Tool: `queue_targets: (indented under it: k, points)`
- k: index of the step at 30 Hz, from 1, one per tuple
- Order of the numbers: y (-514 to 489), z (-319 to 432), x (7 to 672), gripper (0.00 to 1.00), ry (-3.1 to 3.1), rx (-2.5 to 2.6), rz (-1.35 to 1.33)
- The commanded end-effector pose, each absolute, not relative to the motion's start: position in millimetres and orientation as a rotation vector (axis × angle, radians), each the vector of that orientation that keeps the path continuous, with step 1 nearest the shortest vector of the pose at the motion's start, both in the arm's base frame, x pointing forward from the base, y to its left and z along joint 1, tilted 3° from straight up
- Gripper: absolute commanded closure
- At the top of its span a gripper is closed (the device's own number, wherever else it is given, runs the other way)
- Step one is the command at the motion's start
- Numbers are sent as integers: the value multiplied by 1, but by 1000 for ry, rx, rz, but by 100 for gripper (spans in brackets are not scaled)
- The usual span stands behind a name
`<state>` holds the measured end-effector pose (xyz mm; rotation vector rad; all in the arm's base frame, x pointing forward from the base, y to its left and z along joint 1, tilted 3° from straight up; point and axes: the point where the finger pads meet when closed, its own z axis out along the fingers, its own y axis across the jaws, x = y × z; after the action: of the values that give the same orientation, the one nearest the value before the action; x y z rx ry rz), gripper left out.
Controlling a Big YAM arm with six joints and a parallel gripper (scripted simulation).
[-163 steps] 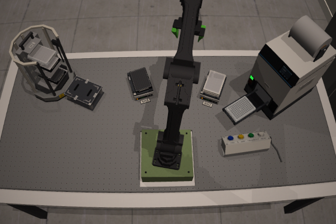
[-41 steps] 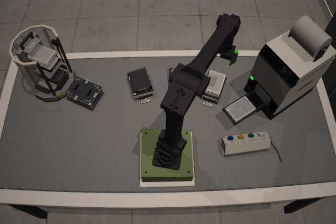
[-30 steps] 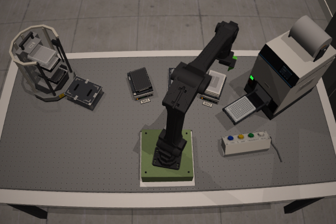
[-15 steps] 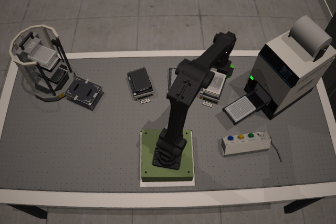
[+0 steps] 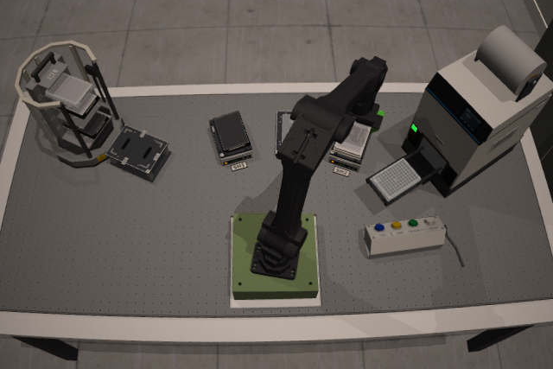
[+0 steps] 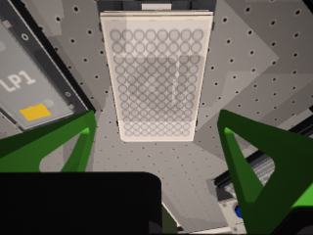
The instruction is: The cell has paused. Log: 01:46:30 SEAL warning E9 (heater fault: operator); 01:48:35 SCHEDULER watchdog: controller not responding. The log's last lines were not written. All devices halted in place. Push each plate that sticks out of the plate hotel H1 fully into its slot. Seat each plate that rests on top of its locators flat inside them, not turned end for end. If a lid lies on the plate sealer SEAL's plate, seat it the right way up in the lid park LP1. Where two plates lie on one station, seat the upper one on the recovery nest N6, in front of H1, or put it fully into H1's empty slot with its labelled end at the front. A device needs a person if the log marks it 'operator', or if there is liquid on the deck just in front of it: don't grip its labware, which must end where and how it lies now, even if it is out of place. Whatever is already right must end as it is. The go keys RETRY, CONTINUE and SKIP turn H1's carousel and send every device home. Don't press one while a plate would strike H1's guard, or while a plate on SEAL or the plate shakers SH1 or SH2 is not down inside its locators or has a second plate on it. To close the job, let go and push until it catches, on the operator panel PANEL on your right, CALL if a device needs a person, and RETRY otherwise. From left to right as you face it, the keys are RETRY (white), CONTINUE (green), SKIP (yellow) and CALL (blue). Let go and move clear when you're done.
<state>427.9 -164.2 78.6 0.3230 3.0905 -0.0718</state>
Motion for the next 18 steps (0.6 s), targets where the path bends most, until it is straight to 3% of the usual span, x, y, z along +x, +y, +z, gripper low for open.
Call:
queue_targets:
  k: [1, 18]
  points:
    - [-167, 79, 426, 0, 3085, 311, -73]
    - [-168, 82, 425, 0, 3077, 313, -76]
